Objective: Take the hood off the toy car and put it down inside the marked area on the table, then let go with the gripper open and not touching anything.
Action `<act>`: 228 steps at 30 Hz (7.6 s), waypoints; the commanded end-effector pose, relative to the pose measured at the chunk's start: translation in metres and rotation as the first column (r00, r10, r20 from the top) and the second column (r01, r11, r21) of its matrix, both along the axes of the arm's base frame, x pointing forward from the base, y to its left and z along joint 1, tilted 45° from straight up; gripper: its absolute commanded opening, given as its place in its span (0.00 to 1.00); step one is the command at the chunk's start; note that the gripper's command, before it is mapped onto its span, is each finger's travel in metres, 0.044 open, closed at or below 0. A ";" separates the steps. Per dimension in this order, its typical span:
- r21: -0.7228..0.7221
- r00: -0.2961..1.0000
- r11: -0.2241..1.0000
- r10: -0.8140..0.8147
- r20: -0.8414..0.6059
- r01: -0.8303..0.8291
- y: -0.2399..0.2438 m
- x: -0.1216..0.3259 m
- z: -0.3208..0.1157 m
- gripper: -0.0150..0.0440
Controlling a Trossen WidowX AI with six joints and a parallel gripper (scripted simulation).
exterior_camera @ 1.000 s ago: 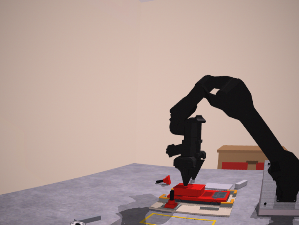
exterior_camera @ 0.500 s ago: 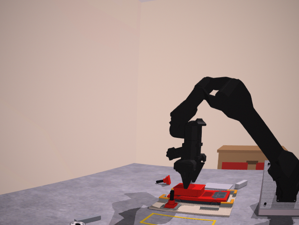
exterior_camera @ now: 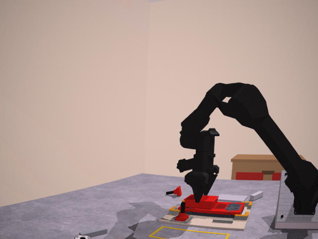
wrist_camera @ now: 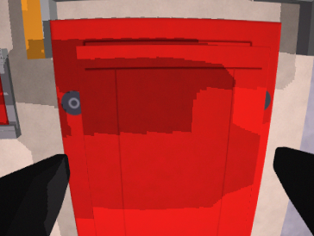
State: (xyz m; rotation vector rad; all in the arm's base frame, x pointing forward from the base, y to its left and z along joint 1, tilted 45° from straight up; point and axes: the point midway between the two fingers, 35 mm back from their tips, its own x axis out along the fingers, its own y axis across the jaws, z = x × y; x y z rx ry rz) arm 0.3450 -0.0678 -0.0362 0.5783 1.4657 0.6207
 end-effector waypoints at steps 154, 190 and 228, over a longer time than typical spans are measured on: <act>0.007 1.000 1.000 -0.001 -0.007 0.001 0.118 -0.044 0.185 0.25; 0.006 1.000 1.000 -0.001 -0.005 0.001 0.139 -0.042 0.163 0.25; 0.012 1.000 1.000 -0.001 -0.005 0.001 0.163 -0.045 0.141 0.25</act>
